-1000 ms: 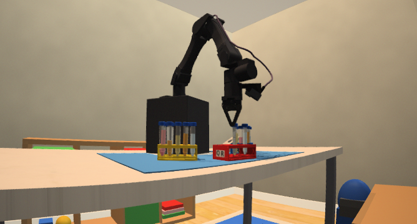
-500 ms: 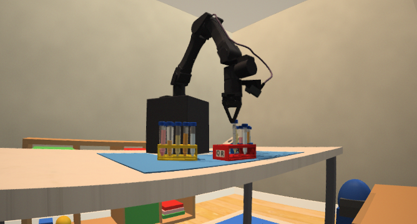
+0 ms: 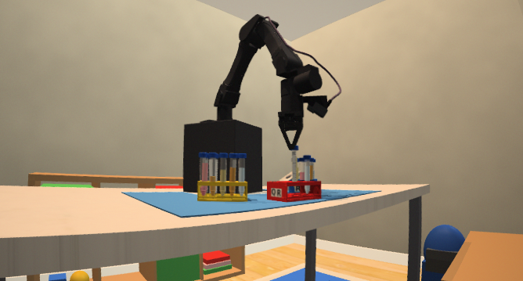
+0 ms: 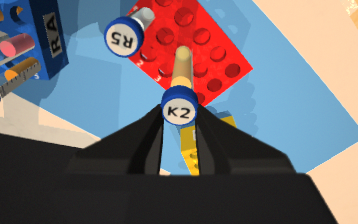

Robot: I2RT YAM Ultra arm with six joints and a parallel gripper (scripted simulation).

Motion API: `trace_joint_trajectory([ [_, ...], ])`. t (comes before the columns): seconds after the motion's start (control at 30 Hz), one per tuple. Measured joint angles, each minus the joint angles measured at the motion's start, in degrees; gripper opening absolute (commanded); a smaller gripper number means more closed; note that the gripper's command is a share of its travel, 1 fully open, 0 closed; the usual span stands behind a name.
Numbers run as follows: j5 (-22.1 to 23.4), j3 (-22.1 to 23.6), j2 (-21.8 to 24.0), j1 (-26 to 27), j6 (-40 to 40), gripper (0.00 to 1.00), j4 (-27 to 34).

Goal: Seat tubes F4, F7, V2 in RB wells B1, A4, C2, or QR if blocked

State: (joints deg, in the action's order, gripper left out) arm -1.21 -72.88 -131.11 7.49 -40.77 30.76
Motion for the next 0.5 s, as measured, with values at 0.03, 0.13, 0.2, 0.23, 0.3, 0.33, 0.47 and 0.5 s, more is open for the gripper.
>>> trace_joint_trajectory([
  [0.03, 0.0, 0.0, 0.2, 0.0, 0.0, 0.0, 0.1],
  [0.13, 0.0, 0.0, 0.7, 0.0, -0.1, 0.0, 0.5],
  [0.2, 0.0, 0.0, 1.0, 0.0, -0.1, 0.0, 0.7],
  [0.23, 0.0, 0.0, 1.1, 0.0, -0.1, 0.0, 0.8],
  [0.3, 0.0, 0.0, 1.2, 0.0, -0.1, 0.0, 1.0],
  [0.33, 0.0, 0.0, 1.3, 0.0, -0.1, 0.0, 1.2],
  [0.47, 0.0, 0.0, 1.9, 0.0, -0.2, 0.0, 1.8],
  [0.5, 0.0, 0.0, 2.1, 0.0, -0.2, 0.0, 1.9],
])
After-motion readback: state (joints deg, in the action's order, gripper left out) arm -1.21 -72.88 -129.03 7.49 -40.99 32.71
